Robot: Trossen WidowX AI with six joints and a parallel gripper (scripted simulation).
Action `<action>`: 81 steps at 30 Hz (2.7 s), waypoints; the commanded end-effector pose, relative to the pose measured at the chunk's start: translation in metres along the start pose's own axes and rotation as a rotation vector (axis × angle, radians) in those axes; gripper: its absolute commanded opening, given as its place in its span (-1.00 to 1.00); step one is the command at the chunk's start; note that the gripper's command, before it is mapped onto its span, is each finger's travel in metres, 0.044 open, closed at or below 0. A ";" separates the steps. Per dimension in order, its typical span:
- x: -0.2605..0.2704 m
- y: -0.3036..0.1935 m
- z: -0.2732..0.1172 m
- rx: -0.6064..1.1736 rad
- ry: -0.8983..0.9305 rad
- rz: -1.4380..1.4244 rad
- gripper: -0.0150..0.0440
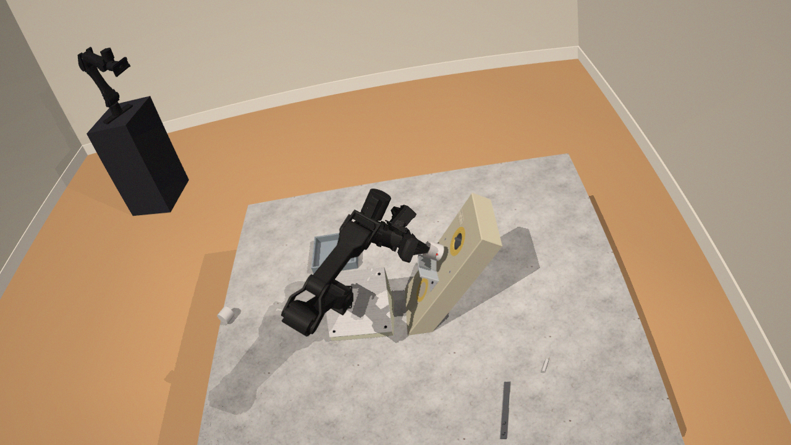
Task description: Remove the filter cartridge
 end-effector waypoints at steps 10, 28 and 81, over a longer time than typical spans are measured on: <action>0.010 -0.013 0.002 0.002 0.001 -0.003 -0.15; -0.011 0.012 -0.002 -0.002 -0.006 0.008 -0.15; -0.013 0.015 0.019 0.396 0.180 0.500 0.54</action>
Point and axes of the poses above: the point midway between the two fingers, 35 mm back from their tips, its own z axis out along the fingers, its own x axis across the jaws, y = z × x, the point moved 9 cm from there along -z, back along the fingers, and after that the axes turned 10 degrees about -z, right-handed, at the moved point
